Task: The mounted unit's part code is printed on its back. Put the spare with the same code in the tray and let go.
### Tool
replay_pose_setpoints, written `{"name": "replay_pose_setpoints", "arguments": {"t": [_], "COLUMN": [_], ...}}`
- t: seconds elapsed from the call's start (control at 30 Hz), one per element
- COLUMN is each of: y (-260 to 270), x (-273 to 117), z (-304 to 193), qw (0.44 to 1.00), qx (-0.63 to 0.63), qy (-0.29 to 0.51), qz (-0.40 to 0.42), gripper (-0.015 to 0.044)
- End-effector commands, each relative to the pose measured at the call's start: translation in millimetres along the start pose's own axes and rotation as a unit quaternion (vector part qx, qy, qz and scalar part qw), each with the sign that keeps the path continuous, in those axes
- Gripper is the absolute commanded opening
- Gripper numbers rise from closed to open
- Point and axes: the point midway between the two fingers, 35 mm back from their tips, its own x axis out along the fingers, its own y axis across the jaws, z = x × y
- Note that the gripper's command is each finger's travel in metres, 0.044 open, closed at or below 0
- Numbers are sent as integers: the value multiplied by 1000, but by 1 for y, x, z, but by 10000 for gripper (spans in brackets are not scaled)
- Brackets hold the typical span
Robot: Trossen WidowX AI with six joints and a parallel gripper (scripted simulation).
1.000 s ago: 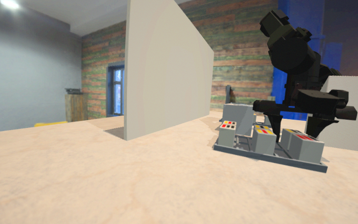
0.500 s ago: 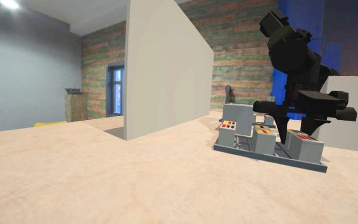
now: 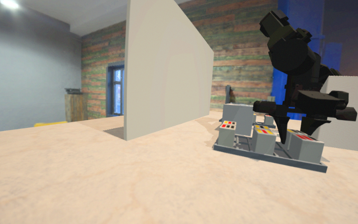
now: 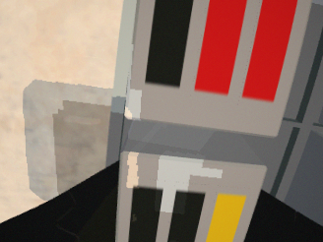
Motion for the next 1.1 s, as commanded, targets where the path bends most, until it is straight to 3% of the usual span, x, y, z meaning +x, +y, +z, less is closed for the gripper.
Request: {"name": "replay_pose_setpoints", "arguments": {"t": [0.0,0.27,0.53,1.07], "y": [-1,0,-2,4], "x": [-11,-74,-80,-153], "z": [1,1,3,11], "qw": [1000,1000,1000,1000], "qx": [0,-3,-5,-4], "qy": [-1,-1,-3,-2], "qz": [0,-1,-7,-1], "gripper": [0,0,0,0]}}
